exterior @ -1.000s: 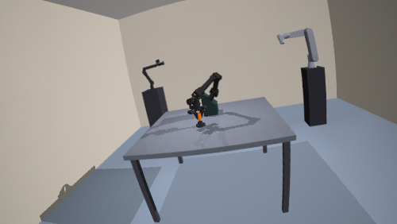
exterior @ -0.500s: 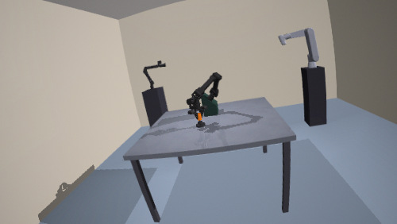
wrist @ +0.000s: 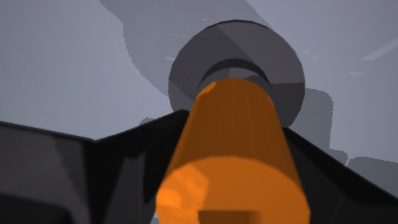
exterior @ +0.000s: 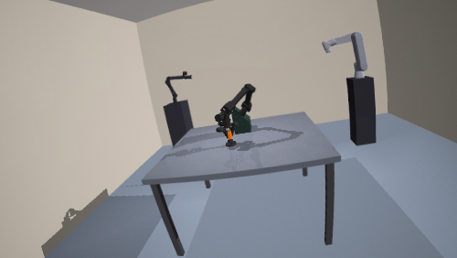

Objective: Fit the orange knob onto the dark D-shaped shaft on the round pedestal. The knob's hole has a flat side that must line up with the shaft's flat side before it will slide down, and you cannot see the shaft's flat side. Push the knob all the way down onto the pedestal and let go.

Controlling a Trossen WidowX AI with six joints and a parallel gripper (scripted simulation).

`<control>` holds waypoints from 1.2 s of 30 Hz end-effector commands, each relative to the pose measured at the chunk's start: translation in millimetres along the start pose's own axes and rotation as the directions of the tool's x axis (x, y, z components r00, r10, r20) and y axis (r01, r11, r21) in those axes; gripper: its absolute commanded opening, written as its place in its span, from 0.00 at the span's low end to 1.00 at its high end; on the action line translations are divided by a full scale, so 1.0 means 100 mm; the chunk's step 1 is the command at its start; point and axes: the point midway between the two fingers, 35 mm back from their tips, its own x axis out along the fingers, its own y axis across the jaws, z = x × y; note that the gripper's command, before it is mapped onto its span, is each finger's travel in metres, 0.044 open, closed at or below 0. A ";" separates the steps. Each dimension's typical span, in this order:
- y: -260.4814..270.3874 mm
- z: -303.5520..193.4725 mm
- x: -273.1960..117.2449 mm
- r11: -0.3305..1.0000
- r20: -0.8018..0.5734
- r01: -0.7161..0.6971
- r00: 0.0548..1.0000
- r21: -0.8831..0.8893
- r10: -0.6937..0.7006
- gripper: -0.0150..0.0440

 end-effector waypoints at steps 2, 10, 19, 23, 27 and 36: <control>0.00 0.00 0.05 1.000 -0.004 -0.001 1.000 0.000 0.001 0.25; 0.00 0.00 0.14 1.000 -0.004 0.000 1.000 0.000 0.000 0.25; -0.01 0.00 0.12 1.000 0.000 0.002 1.000 -0.006 -0.002 0.34; -0.01 0.00 0.12 1.000 0.000 0.002 1.000 -0.006 -0.002 0.52; -0.01 0.00 0.12 1.000 0.000 0.002 1.000 -0.006 -0.002 0.70; -0.01 0.00 0.12 1.000 0.000 0.002 1.000 -0.006 -0.002 1.00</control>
